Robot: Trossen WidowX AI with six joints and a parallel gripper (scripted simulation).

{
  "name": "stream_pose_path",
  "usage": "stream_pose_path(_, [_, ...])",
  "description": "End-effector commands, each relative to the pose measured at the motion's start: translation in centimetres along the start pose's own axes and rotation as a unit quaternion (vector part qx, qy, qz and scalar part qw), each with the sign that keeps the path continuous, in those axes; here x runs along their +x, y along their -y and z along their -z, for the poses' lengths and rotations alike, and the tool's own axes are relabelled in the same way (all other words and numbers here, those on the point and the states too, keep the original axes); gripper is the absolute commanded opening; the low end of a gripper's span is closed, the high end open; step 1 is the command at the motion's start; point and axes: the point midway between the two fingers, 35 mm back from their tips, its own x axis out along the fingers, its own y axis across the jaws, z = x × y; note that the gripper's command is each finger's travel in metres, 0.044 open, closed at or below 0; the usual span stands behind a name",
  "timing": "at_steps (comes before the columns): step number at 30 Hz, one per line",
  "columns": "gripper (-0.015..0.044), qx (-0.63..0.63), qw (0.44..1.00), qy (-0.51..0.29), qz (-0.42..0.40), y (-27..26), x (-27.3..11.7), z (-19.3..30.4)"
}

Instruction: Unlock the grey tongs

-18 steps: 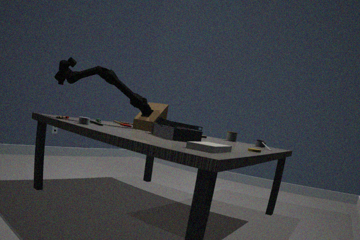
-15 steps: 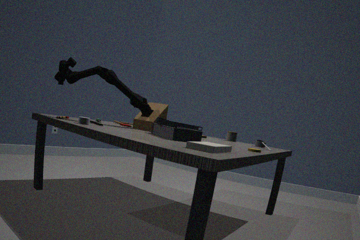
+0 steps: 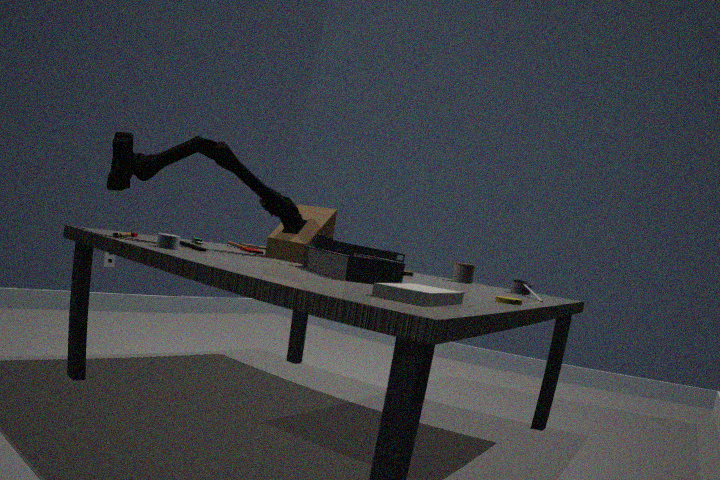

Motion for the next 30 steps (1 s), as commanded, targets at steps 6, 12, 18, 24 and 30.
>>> stream_pose_path(6, [0.0440, -0.195, 0.969, -0.137, 0.062, 2.0, -9.0, 2.6])
stream_pose_path(12, [0.0440, -0.321, 0.912, -0.243, 0.076, 3.1, -15.8, 3.4])
stream_pose_path(18, [0.0440, -0.430, 0.830, -0.349, 0.065, 3.6, -22.8, 3.2])
stream_pose_path(24, [0.0440, -0.503, 0.730, -0.462, 0.036, 3.6, -30.5, 1.9])
stream_pose_path(30, [0.0440, -0.536, 0.605, -0.589, -0.007, 2.8, -39.7, -1.3])
